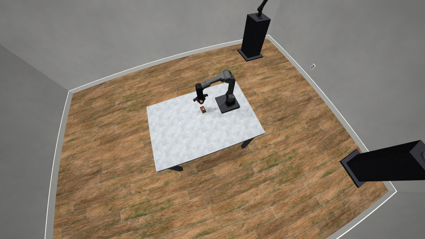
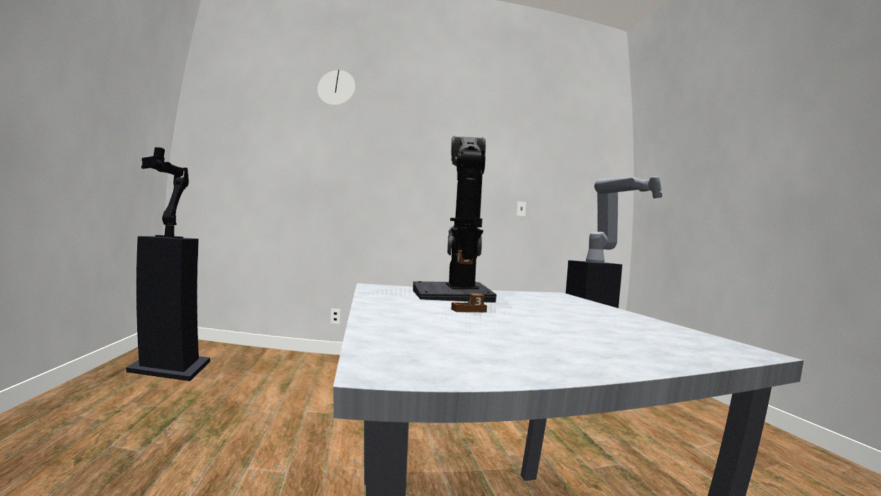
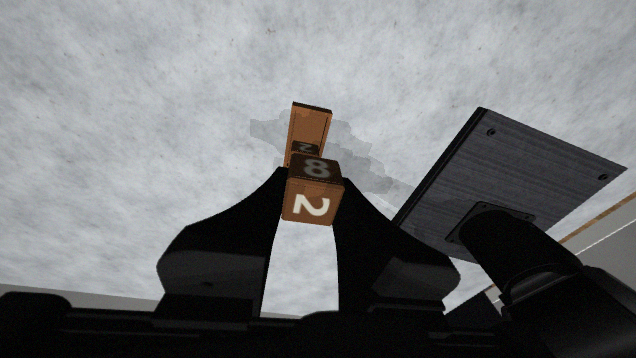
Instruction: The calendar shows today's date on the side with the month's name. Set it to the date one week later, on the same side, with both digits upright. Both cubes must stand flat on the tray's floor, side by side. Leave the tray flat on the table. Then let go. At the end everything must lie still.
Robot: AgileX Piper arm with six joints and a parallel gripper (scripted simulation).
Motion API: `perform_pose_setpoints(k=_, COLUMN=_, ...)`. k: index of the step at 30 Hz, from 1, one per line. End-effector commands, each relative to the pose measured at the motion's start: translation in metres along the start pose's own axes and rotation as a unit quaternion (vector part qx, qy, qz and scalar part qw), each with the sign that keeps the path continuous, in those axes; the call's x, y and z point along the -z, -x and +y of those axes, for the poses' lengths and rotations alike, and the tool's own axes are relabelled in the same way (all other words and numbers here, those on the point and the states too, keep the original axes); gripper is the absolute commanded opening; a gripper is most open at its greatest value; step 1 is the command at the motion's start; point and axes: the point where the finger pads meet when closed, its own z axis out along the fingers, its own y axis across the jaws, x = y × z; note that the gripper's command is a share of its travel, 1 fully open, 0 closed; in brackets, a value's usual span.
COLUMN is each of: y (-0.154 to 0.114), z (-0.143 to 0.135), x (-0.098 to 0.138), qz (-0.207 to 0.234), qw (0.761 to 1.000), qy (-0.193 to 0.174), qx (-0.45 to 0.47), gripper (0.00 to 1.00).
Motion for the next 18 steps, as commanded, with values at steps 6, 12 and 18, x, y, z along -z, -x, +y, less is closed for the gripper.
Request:
perform_pose_setpoints(k=6, y=0.000, z=0.000, x=-0.013, qz=0.000, qw=1.000, qy=-0.002, qx=0.000, gripper=0.34)
perform_pose_setpoints(k=12, y=0.000, z=0.000, x=-0.037, qz=0.000, qw=1.000, qy=-0.002, qx=0.000, gripper=0.34)
perform_pose_setpoints(k=18, y=0.000, z=0.000, x=-0.055, qz=0.000, qw=1.000, qy=-0.002, qx=0.000, gripper=0.34)
